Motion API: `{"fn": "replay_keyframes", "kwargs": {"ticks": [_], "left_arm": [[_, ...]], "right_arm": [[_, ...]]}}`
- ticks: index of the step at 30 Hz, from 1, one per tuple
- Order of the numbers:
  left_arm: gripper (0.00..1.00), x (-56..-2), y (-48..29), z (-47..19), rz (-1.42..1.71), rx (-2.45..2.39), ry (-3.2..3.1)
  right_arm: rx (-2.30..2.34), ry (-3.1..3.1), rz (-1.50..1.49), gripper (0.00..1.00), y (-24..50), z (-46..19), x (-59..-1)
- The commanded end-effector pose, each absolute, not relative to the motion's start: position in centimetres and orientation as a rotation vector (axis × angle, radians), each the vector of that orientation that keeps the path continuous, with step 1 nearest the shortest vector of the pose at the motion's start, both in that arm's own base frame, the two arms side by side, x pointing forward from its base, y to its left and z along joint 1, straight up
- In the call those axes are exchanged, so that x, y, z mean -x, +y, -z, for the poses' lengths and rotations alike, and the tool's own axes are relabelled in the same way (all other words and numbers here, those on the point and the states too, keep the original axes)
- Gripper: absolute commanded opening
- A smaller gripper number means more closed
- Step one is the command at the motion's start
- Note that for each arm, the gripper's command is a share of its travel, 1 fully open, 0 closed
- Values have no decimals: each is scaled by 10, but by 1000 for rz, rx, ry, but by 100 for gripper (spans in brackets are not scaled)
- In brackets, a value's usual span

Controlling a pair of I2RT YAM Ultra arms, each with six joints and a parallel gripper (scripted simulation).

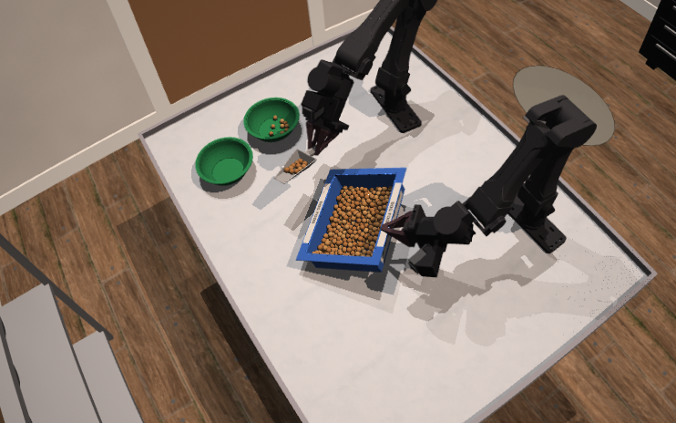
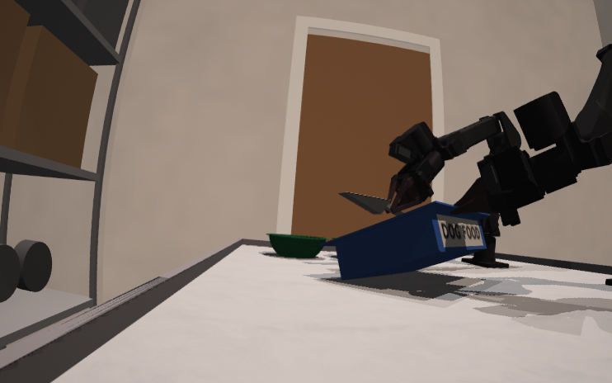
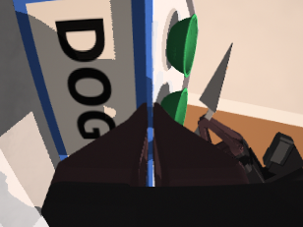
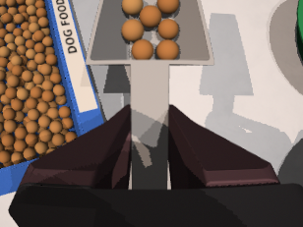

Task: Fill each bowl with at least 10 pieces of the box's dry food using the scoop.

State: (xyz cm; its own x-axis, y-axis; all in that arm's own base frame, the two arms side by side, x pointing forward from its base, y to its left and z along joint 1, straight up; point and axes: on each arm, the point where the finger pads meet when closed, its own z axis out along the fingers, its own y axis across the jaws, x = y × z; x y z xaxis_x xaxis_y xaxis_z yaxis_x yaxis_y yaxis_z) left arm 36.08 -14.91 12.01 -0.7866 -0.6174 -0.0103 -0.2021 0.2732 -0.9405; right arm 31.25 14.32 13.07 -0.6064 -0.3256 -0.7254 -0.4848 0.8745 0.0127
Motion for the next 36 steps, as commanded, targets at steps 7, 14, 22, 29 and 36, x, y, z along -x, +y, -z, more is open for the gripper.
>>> {"fn": "replay_keyframes", "kwargs": {"ticks": [7, 14, 22, 29, 36], "left_arm": [[0, -372, -155, -162, 1550, 568, 2083], [0, -372, -155, -162, 1550, 568, 2083], [0, -372, -155, -162, 1550, 568, 2083], [0, -372, -155, -162, 1550, 568, 2083], [0, -372, -155, -162, 1550, 568, 2083]], "right_arm": [[391, 2291, -187, 0, 89, -140, -301], [305, 2287, -148, 0, 64, -146, -294], [125, 2347, -69, 0, 21, -129, -268], [-11, 2365, -12, 0, -7, -121, -248], [-157, 2376, 49, 0, -32, -110, -225]]}}
